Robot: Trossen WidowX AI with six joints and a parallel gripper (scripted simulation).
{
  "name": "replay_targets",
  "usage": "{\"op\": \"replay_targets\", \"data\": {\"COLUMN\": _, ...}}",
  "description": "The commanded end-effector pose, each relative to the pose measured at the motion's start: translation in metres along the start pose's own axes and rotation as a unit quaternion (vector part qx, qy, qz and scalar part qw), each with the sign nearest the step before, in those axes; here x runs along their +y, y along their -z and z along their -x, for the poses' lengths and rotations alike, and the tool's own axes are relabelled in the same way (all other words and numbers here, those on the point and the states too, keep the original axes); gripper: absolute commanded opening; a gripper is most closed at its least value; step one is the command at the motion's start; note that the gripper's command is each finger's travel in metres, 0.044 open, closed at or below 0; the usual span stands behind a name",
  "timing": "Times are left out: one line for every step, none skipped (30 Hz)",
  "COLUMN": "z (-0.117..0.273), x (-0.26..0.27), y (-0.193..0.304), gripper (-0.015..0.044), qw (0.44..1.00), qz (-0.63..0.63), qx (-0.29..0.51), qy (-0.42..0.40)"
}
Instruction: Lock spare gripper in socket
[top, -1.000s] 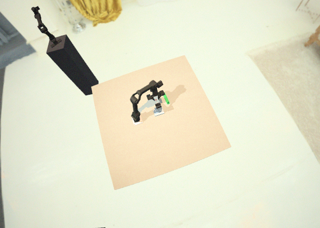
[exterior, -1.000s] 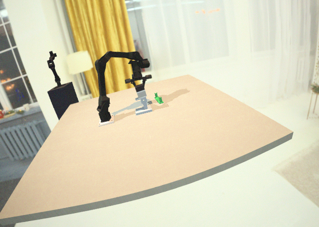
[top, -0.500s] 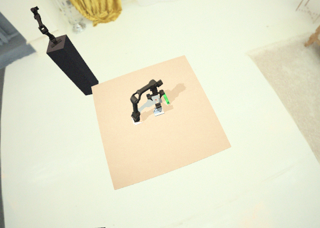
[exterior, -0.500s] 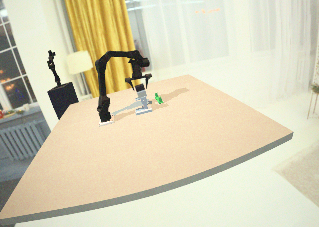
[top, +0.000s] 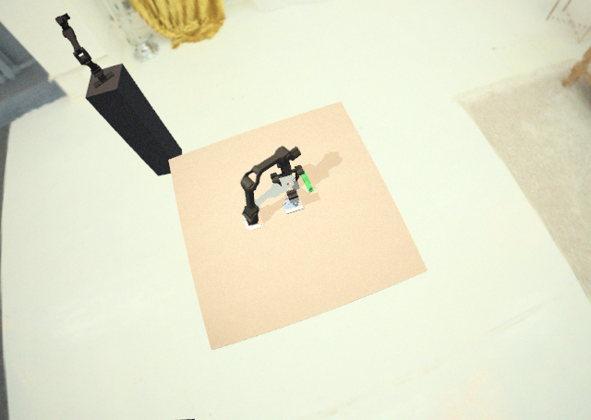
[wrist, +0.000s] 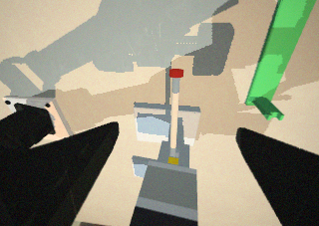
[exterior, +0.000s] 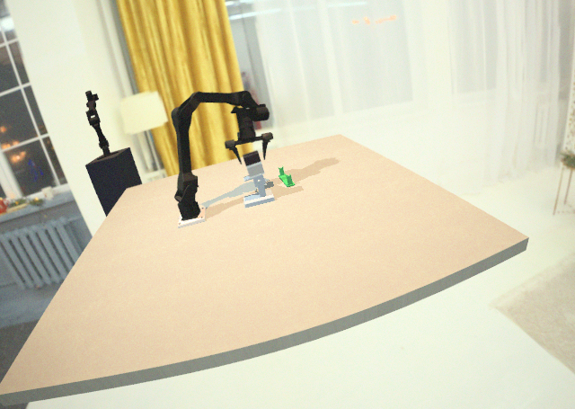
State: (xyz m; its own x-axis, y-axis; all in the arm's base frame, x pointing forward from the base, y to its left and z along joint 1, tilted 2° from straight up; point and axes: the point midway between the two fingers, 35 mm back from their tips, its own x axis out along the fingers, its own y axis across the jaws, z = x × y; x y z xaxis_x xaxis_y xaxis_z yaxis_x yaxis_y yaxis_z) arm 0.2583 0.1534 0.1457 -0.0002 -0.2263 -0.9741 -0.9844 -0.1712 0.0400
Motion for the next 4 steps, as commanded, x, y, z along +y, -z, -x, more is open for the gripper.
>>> {"op": "replay_targets", "data": {"z": 0.0001, "x": 0.0002, "y": -0.0001, "gripper": 0.0440, "qw": 1.000, "qz": 0.001, "qx": 0.000, "qy": 0.000}}
{"op": "replay_targets", "data": {"z": 0.0001, "x": 0.0002, "y": -0.0001, "gripper": 0.0440, "qw": 1.000, "qz": 0.001, "qx": 0.000, "qy": 0.000}}
{"op": "replay_targets", "data": {"z": 0.0001, "x": 0.0002, "y": -0.0001, "gripper": 0.0440, "qw": 1.000, "qz": 0.001, "qx": 0.000, "qy": 0.000}}
{"op": "replay_targets", "data": {"z": 0.0001, "x": 0.0002, "y": -0.0001, "gripper": 0.0440, "qw": 1.000, "qz": 0.001, "qx": 0.000, "qy": 0.000}}
